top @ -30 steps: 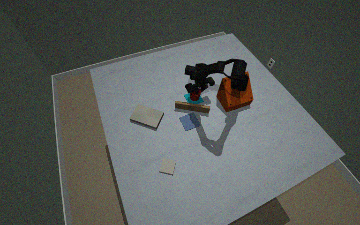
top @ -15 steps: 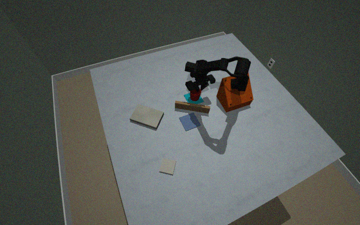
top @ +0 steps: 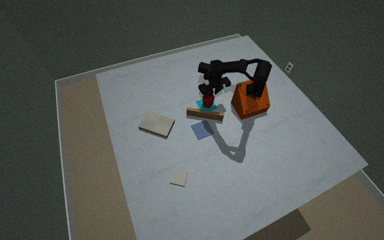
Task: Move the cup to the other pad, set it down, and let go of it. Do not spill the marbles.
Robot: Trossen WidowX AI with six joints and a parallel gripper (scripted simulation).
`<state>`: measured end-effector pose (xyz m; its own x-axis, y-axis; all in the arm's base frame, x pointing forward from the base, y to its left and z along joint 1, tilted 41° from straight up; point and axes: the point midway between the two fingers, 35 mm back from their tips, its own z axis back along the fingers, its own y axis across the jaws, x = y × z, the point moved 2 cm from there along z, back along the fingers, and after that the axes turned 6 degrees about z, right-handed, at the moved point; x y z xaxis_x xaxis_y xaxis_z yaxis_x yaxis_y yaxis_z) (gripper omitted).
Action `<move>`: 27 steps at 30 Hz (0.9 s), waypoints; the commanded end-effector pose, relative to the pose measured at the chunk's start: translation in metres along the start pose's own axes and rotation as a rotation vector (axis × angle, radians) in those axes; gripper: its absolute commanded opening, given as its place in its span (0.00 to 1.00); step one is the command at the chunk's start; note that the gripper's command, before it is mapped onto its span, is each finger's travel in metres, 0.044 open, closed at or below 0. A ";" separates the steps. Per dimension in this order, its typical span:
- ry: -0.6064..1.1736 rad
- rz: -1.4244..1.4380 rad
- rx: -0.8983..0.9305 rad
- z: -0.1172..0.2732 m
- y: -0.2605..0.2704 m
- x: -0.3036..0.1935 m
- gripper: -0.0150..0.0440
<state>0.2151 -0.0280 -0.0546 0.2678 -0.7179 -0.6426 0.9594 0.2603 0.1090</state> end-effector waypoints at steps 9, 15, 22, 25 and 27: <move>0.000 0.000 0.001 0.001 0.000 0.000 0.83; -0.003 0.001 0.001 0.017 0.001 0.001 1.00; -0.007 0.004 0.001 0.053 0.000 0.000 1.00; -0.008 0.005 0.001 0.064 0.000 -0.001 1.00; -0.008 0.005 0.001 0.066 0.000 -0.001 1.00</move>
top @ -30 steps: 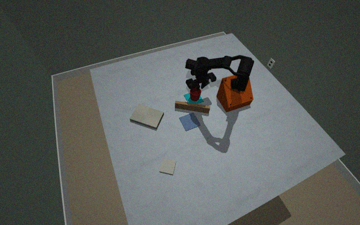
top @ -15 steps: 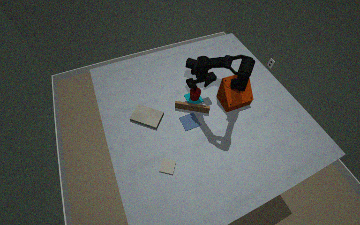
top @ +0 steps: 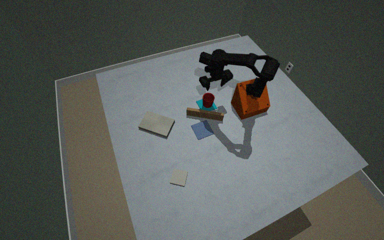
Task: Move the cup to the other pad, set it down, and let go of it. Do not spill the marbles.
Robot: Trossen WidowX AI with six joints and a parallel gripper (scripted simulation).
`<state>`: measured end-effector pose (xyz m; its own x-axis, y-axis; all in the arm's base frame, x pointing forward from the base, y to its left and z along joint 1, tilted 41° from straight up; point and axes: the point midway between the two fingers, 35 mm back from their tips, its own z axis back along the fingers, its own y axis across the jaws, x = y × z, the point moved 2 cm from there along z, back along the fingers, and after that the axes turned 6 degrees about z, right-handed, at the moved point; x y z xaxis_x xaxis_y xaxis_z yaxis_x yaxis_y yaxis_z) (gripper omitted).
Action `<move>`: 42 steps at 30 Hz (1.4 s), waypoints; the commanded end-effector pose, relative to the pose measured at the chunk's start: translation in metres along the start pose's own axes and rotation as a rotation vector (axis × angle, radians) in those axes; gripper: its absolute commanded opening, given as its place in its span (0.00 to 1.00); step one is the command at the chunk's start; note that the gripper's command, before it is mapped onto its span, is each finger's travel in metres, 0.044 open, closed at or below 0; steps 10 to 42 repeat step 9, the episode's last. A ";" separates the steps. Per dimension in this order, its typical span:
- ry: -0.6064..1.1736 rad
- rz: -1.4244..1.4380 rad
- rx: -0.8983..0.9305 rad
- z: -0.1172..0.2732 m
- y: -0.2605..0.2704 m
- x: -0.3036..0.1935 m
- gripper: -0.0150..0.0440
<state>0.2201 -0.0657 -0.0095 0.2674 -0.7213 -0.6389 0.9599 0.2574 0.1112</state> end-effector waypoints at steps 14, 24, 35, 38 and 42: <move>-0.001 0.000 0.001 0.002 0.000 0.000 1.00; -0.001 0.000 0.001 0.002 0.000 0.000 1.00; -0.001 0.000 0.001 0.002 0.000 0.000 1.00; -0.001 0.000 0.001 0.002 0.000 0.000 1.00; -0.001 0.000 0.001 0.002 0.000 0.000 1.00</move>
